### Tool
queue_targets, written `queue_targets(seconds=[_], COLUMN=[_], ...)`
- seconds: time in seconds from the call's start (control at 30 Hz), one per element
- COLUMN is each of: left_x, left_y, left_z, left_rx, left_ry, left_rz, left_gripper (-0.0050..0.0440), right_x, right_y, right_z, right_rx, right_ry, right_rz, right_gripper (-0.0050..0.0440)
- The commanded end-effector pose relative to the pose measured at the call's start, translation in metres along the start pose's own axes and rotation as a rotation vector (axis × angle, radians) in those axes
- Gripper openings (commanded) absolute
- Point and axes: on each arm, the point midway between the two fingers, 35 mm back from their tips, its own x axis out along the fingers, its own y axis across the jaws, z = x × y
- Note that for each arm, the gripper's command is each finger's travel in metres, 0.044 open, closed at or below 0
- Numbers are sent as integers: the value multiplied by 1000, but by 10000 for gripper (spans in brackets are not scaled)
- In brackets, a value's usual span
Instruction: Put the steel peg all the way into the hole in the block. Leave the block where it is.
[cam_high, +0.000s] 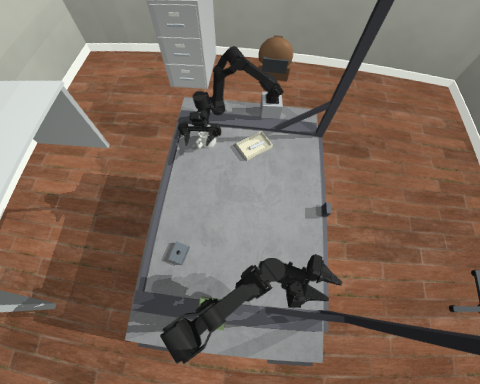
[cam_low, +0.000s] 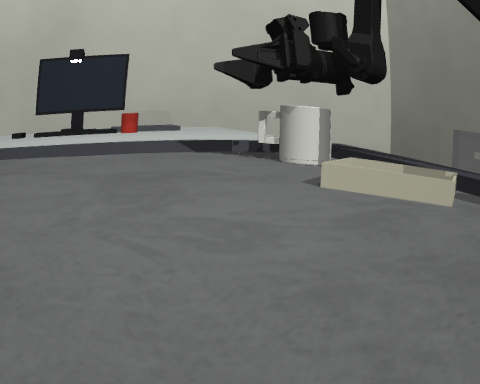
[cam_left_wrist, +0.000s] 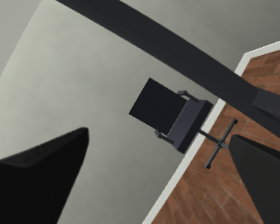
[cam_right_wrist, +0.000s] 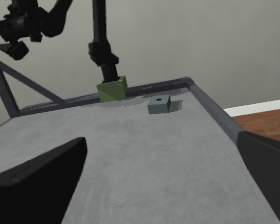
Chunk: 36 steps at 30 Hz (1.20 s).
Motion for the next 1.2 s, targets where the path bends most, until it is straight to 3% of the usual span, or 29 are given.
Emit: queue_targets(seconds=[0.0, 0.57, 0.63, 0.73, 0.93, 1.03, 1.1, 1.17], left_x=[0, 0, 1, -1, -19, -31, -31, -43], left_y=[6, 6, 9, 21, 54, 66, 66, 76], left_z=[3, 3, 1, -20, -84, -110, -110, -131], left_rx=[18, 18, 13, -56, -278, -367, -367, -441], left_ry=[-7, -7, 2, 75, 310, 404, 404, 482], left_rz=[10, 10, 16, 43, 156, 212, 212, 264], left_gripper=[440, 440, 440, 440, 440, 440, 440, 440], right_x=[1, 1, 1, 5, 16, 20, 20, 24], right_y=[-1, -1, -1, 3, 12, 16, 16, 19], right_z=[11, 11, 12, 14, 13, 12, 12, 11], right_rx=[-25, -25, -30, -49, -99, -121, -121, -139], right_ry=[-14, -14, -14, -6, 27, 42, 42, 55], right_rz=[1, 1, 0, -2, -8, -9, -9, -10], right_gripper=[440, 440, 392, 320, 180, 180, 180, 180])
